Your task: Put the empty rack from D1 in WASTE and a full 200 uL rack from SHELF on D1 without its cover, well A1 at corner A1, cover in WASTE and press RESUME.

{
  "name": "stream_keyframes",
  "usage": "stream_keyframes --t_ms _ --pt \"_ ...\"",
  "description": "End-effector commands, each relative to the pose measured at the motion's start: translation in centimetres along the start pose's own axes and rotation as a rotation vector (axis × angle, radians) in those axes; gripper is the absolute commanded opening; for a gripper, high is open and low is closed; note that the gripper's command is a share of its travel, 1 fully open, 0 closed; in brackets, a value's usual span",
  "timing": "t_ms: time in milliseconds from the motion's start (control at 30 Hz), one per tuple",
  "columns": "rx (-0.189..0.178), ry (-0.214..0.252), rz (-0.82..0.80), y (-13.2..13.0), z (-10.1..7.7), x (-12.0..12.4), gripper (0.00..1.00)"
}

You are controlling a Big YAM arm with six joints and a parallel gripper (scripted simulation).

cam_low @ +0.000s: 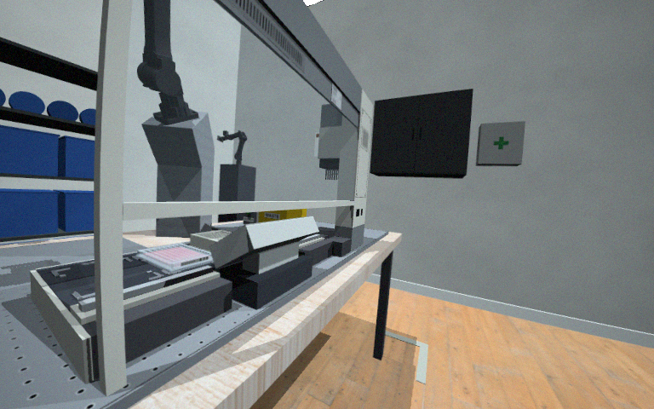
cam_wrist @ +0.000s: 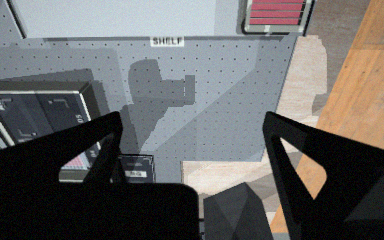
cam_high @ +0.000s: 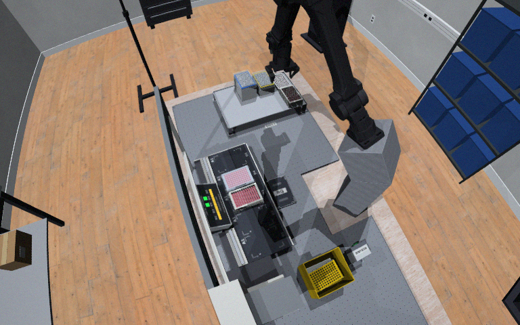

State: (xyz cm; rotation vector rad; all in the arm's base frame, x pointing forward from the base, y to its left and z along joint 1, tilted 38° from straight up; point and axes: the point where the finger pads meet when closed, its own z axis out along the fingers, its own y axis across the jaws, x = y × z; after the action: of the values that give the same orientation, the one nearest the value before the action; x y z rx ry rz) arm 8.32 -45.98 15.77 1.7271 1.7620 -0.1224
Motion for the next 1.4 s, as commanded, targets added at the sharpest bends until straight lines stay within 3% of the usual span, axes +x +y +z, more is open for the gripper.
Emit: stream_keyframes --t_ms 0,1367 --pt "0.007 -0.012 -0.009 -0.5 -0.5 -2.3 0.99" --pt "0.009 -0.024 -0.011 -1.0 -0.9 -20.6 0.99"
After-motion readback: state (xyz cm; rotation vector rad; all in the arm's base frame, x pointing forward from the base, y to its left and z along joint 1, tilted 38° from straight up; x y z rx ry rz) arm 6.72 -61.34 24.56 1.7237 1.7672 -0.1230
